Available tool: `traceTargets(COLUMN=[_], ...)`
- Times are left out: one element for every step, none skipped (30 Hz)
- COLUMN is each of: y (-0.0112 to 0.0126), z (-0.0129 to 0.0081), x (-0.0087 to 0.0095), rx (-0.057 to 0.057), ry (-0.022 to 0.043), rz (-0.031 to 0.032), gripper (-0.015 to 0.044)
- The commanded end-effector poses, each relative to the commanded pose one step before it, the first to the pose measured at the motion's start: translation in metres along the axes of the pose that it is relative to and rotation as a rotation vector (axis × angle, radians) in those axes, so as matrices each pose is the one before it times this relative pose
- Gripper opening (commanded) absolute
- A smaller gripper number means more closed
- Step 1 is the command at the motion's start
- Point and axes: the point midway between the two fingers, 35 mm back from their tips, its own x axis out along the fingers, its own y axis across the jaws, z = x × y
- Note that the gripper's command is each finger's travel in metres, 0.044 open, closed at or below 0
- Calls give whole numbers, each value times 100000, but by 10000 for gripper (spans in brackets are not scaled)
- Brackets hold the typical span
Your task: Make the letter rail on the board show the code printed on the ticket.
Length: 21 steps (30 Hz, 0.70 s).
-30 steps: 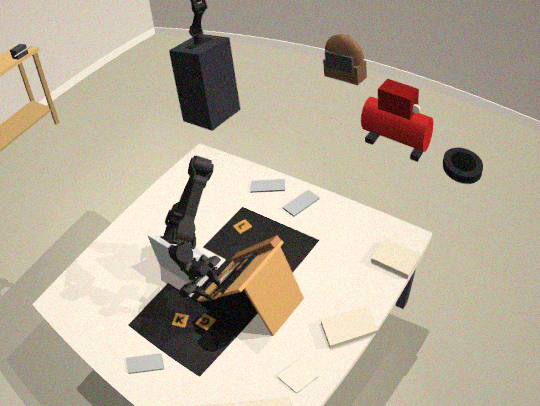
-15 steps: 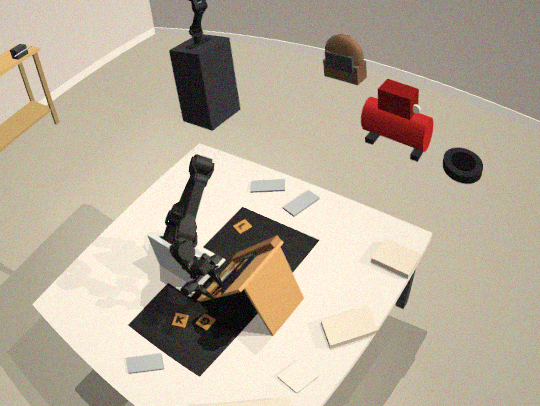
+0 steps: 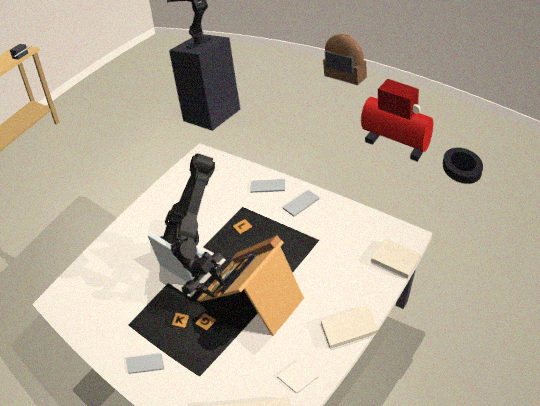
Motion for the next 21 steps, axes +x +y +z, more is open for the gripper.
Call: traceTargets(y=[236,50,50,50,50,50,50,50,51,51,40,25,8,-1,6,19,27,32,40,45,53], z=[-212,1,1,1,1,1,1,1,1,1,1,0,0,8,22,26,21,16,15,13,12], x=[-20,0,0,0,0,0,0,0,0,0,0,0,0,1,2,3,3,2,2,2,2], rx=[612,3,3,3,3,3,3,3,3,3,2,1,0,0,0,0,1,1,2,2,3], ry=[241,1,1,1,1,1,1,1,0,0,0,0,0,0,0,0,0,0,0,0,1], rz=[-321,2,2,2,2,2,2,2,2,2,2,1,0,0,0,1,1,1,1,2,2], gripper=[0,0,0,0,0,0,0,0,0,0,0,0,0,0,0,0,0,0,0,0,0])
